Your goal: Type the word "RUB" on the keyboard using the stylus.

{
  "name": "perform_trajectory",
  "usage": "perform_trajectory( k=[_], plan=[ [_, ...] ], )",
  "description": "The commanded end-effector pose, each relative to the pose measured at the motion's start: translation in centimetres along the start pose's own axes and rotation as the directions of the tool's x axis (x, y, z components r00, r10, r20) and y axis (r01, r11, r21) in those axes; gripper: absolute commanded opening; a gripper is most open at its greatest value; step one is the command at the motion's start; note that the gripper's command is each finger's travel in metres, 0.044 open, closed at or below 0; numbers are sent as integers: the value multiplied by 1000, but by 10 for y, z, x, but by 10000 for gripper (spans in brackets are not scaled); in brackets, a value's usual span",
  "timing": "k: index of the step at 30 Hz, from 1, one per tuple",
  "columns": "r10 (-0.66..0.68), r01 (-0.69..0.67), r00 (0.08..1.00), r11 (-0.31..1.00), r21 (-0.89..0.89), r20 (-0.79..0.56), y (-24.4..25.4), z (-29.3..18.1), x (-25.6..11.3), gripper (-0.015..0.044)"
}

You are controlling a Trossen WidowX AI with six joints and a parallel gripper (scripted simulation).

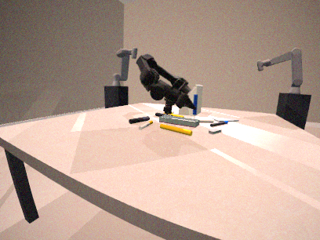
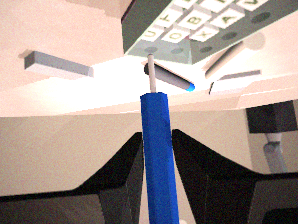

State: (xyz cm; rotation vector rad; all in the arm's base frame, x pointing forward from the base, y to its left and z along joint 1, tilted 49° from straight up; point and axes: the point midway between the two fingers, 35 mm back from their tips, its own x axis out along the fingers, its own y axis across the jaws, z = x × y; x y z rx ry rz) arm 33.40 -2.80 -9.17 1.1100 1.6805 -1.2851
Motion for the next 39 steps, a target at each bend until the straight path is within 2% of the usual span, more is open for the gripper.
perform_trajectory(
  k=[1,39],
  plan=[
    [0,0,1000,1000,-6,3,0,2,1,81],
    [0,0,1000,1000,-6,3,0,16,9,81]
  ],
)
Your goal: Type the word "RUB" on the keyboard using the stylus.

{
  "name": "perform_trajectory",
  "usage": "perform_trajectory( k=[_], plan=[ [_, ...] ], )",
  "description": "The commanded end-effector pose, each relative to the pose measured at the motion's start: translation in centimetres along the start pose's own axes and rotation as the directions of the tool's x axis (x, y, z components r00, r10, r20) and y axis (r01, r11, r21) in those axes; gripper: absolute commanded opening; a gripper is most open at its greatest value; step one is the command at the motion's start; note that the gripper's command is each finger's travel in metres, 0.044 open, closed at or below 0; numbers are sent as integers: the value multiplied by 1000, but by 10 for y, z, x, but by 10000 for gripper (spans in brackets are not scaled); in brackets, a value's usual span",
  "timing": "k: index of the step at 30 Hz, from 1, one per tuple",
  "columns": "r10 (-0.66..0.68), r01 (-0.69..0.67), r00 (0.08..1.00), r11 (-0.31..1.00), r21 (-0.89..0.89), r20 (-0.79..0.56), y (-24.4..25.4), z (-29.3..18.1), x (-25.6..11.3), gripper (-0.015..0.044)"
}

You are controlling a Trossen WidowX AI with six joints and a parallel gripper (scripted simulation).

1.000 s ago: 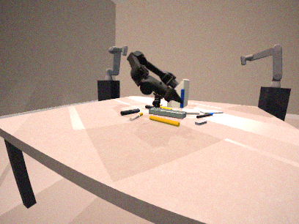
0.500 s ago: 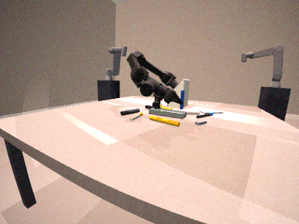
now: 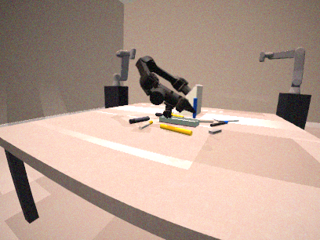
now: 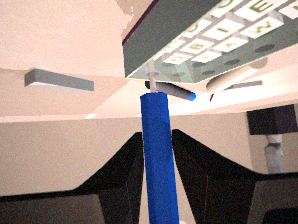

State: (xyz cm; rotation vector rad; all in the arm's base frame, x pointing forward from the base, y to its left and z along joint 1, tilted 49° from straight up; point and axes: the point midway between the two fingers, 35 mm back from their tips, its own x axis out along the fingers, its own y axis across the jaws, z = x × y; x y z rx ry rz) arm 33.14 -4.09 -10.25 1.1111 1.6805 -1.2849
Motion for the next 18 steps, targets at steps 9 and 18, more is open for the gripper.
perform_trajectory(
  k=[9,18],
  plan=[
    [0,0,1000,1000,-6,3,0,-3,-2,81],
    [0,0,1000,1000,-7,2,-2,-33,-18,81]
  ],
)
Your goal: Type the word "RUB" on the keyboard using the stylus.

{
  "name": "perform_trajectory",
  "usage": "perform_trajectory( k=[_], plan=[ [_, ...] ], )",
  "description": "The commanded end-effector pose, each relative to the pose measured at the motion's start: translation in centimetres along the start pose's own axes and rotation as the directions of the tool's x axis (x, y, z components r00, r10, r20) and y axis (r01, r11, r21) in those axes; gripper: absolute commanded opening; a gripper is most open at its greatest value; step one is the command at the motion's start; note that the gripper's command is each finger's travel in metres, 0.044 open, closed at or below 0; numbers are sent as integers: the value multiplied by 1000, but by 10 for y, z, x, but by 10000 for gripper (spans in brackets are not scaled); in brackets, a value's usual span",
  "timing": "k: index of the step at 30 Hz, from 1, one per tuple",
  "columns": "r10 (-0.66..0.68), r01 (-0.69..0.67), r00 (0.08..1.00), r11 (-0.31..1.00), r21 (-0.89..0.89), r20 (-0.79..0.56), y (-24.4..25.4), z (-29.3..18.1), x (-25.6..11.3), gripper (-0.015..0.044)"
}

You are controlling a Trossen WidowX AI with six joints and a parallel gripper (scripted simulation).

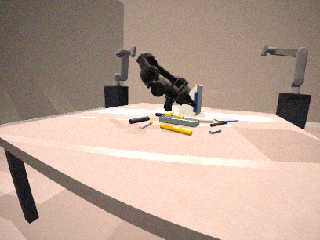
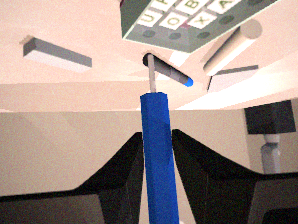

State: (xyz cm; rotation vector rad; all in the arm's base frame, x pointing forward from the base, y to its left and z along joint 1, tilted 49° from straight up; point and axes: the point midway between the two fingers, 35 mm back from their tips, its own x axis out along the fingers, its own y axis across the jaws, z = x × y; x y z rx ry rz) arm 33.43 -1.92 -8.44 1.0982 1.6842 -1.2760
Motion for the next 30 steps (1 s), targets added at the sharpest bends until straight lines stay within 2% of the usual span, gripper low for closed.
perform_trajectory(
  k=[1,4,9,11,20,30],
  plan=[
    [2,-2,1000,1000,5,-3,-1,-8,-5,81],
    [3,-3,1000,1000,-4,2,0,-5,-3,84],
    [3,-3,1000,1000,-4,2,0,-5,-3,51],
    [3,-3,1000,1000,-4,2,-2,-5,-4,0],
    [1,-1,1000,1000,6,-2,-27,-4,-13,0],
    [1,-1,1000,1000,6,-1,-28,13,-4,0]
  ],
)
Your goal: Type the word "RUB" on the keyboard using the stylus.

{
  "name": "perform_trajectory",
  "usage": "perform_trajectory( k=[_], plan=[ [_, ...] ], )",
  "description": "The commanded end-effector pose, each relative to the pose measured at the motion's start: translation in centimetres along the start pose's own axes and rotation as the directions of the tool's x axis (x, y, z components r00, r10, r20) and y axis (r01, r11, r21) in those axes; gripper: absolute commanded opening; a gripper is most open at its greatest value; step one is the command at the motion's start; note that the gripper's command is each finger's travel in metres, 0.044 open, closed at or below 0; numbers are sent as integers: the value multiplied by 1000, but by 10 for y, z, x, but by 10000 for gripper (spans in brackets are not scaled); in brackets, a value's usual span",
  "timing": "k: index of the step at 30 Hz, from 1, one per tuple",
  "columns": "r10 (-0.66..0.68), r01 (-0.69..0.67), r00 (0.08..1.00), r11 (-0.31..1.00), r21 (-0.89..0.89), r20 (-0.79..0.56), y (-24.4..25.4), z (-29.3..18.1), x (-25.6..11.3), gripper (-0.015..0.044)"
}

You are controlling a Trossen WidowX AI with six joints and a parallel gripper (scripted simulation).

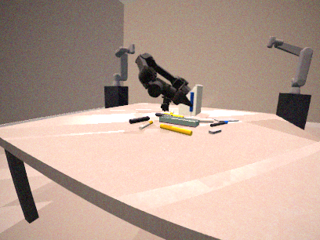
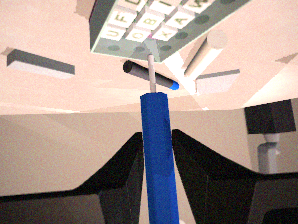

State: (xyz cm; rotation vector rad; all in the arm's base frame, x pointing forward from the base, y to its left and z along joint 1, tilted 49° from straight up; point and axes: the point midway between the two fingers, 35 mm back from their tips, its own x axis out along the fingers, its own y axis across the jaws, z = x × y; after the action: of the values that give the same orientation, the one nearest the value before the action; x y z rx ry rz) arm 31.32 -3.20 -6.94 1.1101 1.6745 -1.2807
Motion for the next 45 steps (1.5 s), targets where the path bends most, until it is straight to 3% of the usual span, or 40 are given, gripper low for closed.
perform_trajectory(
  k=[1,3,6,7,45],
  plan=[
    [-7,7,1000,1000,-4,-1,-2,6,5,0],
    [-7,7,1000,1000,-4,-1,-2,6,5,0],
    [-7,7,1000,1000,-4,0,-1,7,6,79],
    [-7,7,1000,1000,-4,0,-1,8,6,81],
    [-7,7,1000,1000,-3,0,-1,22,15,81]
  ],
)
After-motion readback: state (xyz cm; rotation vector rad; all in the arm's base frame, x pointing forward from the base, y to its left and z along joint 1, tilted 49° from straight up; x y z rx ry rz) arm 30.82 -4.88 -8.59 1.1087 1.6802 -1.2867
